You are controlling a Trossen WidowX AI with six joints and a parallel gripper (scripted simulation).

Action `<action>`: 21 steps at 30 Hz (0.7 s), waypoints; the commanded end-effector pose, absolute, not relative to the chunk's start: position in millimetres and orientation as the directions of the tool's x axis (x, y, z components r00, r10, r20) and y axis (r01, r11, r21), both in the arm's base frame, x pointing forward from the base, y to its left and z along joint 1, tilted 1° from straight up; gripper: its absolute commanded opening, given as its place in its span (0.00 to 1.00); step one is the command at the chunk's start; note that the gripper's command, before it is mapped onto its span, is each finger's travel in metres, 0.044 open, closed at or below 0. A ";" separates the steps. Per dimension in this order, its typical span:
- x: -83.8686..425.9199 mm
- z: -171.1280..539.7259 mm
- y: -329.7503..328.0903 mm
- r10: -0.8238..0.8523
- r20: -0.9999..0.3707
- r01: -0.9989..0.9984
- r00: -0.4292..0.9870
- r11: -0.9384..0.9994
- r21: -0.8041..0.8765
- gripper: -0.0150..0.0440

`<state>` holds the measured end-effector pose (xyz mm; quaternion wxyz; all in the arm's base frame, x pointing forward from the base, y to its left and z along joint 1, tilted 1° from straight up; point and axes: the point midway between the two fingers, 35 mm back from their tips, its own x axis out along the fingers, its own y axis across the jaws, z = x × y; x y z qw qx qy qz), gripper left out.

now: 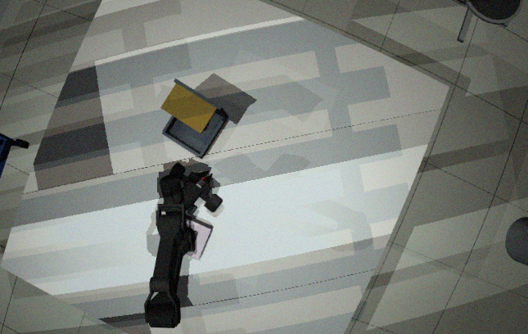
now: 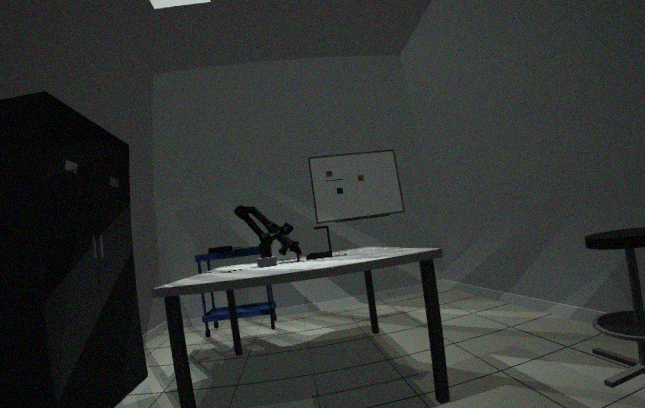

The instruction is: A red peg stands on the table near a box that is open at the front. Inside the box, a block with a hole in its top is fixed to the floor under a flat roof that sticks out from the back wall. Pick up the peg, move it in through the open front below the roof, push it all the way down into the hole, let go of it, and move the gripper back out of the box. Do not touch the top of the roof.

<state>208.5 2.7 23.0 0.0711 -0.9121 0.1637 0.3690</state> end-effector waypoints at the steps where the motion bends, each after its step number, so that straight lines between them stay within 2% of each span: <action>1: 211.1 31.8 3.7 -0.243 -0.690 -0.352 0.682 -0.936 -0.018 0.25; 21: 210.1 71.5 3.0 -0.243 -0.691 -0.354 0.681 -0.935 -0.020 0.25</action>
